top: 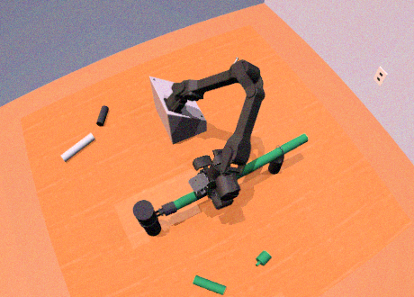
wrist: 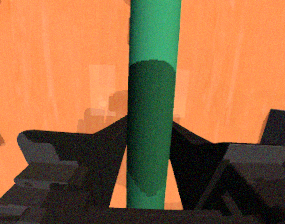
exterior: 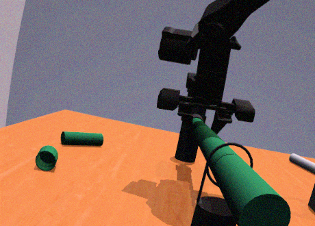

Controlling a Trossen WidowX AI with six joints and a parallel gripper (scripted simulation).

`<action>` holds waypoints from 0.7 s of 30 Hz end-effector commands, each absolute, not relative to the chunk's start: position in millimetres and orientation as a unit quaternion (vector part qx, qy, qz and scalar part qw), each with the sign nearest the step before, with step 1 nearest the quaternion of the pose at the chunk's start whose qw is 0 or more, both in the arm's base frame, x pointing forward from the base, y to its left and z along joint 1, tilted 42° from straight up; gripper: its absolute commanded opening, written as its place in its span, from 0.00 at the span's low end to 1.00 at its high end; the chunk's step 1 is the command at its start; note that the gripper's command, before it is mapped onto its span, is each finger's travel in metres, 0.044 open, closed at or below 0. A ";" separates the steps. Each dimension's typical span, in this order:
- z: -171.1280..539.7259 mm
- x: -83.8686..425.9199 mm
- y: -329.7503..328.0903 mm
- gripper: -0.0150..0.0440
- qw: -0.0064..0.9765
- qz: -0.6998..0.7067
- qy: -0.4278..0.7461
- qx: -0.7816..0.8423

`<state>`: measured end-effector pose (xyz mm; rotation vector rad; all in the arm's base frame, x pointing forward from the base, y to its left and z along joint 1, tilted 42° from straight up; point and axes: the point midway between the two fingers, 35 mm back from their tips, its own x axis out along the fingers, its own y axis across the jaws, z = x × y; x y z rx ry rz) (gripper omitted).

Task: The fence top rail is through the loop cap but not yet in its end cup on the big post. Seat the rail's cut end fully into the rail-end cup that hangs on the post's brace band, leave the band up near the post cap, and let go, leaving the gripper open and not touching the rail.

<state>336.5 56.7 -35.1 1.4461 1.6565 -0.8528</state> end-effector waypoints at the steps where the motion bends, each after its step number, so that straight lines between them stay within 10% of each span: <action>1: -37.0 339.0 47.3 0.25 0.384 -0.338 0.645 0.568; 21: -45.2 341.7 34.6 0.25 0.385 -0.338 0.645 0.568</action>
